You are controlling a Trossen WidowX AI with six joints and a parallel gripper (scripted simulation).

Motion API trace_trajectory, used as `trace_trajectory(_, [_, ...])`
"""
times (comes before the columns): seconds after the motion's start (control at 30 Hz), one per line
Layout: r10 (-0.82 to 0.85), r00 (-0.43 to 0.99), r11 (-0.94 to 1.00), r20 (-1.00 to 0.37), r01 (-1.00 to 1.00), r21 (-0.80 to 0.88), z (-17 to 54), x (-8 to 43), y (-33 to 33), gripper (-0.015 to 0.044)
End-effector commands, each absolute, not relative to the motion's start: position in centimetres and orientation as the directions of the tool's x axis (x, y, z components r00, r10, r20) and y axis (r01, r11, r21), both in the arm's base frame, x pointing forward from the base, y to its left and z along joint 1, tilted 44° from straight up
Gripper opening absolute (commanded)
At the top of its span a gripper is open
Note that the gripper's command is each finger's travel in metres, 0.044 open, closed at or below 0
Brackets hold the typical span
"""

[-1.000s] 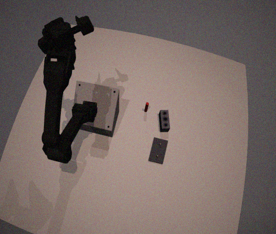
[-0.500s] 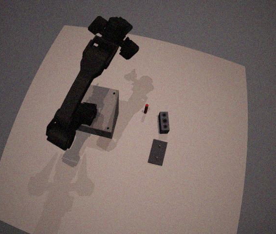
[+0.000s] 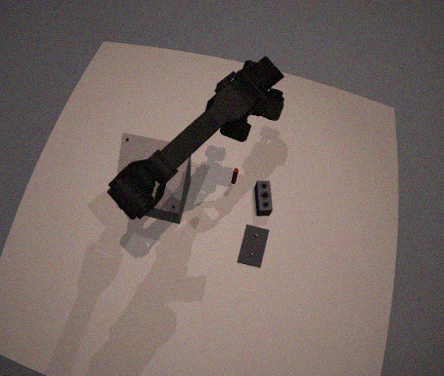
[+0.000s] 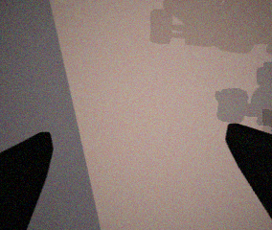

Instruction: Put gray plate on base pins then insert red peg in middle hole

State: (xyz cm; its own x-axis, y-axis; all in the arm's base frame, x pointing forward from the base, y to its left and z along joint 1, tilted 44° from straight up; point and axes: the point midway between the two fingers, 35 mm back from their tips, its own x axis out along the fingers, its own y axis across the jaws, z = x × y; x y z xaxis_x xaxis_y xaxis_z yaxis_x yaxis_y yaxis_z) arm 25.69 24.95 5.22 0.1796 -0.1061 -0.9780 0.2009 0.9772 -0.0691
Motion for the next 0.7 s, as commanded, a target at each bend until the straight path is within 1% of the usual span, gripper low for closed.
trace_trajectory(0.0, [-0.319, 0.155, 0.794, -0.935, 0.582, -0.175, 2.7, 29.7, 19.2, 0.0440])
trace_trajectory(0.2, [-0.511, 0.082, 0.485, -0.856, 0.850, -0.208, 0.4, 32.5, 12.9, 0.0440])
trace_trajectory(0.4, [-0.663, -0.018, 0.151, -0.748, 0.976, -0.156, -1.5, 34.1, 6.5, 0.0440])
trace_trajectory(0.47, [-0.680, -0.031, 0.110, -0.733, 0.983, -0.144, -1.7, 34.4, 5.6, 0.0440])
trace_trajectory(0.67, [-0.680, -0.031, 0.110, -0.733, 0.983, -0.144, -1.7, 34.4, 5.6, 0.0440])
